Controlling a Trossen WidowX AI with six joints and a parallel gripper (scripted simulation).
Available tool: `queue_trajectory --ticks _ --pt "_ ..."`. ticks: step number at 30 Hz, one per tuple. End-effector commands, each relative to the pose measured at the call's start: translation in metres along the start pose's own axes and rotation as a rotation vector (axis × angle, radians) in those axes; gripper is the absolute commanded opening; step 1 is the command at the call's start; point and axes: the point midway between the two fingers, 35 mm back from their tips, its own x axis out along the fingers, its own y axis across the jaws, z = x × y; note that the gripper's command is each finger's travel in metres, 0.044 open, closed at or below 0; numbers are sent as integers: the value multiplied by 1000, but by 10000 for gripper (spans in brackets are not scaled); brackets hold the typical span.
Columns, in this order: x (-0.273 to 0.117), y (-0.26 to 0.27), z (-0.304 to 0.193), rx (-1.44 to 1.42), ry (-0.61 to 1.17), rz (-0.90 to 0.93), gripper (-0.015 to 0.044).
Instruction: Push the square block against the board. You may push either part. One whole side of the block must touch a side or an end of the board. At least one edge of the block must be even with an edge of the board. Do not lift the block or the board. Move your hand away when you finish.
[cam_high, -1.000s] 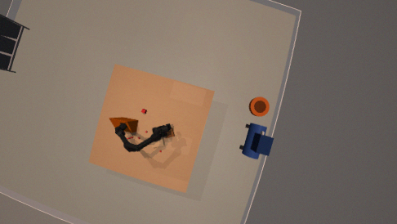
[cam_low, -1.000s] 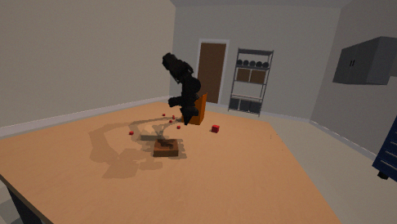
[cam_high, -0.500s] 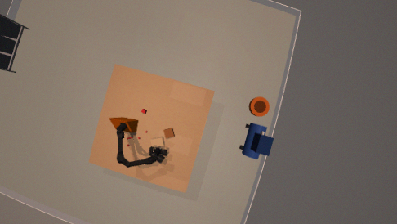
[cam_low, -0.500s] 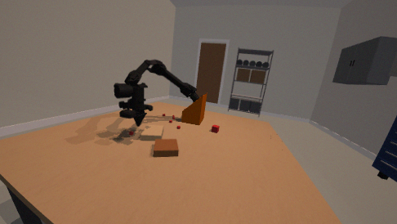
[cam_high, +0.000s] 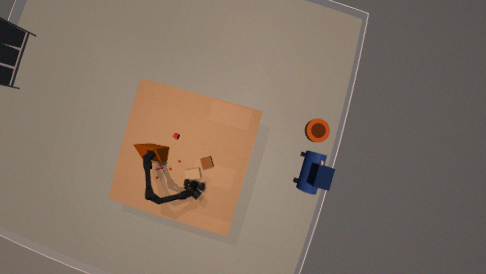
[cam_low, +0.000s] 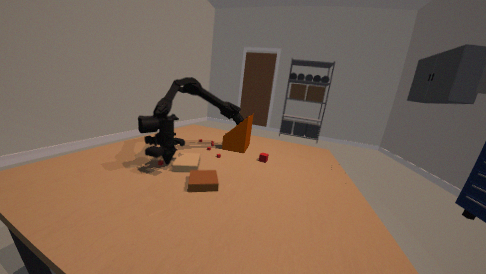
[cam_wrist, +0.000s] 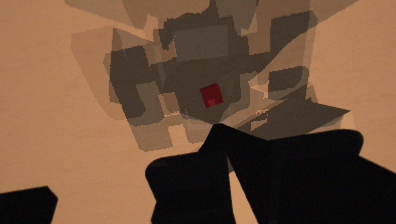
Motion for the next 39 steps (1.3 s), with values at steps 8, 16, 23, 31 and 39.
queue_trajectory --ticks 8,16,23,31,39 --pt "4 -1 4 -9 4 8 0" --pt "4 -5 14 -9 4 8 0" --pt "4 -8 22 -9 4 8 0" --pt "4 -12 32 -9 3 8 0" --pt "4 -16 41 -9 2 8 0"
